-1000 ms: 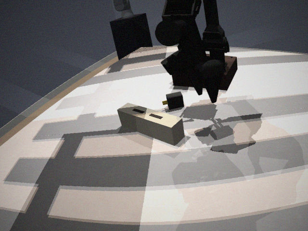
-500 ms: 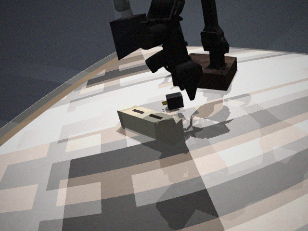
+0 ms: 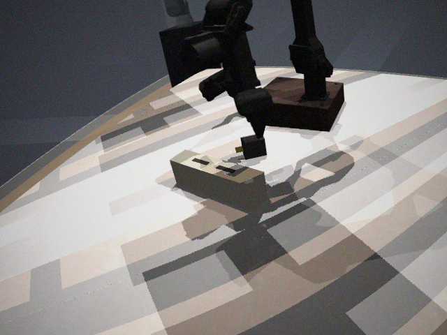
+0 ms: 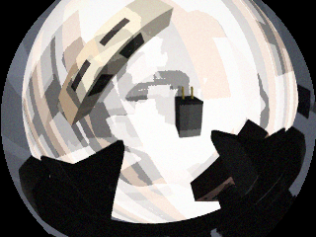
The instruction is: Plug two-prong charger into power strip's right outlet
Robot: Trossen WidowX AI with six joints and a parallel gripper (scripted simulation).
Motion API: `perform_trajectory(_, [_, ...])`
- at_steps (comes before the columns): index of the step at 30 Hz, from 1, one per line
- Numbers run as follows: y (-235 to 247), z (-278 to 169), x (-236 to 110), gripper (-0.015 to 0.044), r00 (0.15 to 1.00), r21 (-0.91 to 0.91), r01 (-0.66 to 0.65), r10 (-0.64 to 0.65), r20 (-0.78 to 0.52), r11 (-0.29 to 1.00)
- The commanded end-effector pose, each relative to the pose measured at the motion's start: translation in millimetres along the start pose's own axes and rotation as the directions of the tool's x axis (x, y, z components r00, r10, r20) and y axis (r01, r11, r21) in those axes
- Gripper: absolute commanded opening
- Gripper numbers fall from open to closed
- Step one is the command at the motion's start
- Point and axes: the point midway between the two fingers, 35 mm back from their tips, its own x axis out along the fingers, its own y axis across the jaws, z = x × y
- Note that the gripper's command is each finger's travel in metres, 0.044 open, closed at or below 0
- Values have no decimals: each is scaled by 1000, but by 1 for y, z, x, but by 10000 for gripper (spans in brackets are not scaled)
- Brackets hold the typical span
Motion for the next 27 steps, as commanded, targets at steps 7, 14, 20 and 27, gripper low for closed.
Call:
perform_trajectory(7, [-30,1,2,440,999,17,46,-46,-15,999])
perform_trajectory(14, [-30,2,11,440,999,17,46,-46,-15,999])
perform_trajectory(20, [-31,2,17,440,999,17,46,-46,-15,999])
perform_trajectory(27, [-31,4,26,440,999,17,46,-46,-15,999])
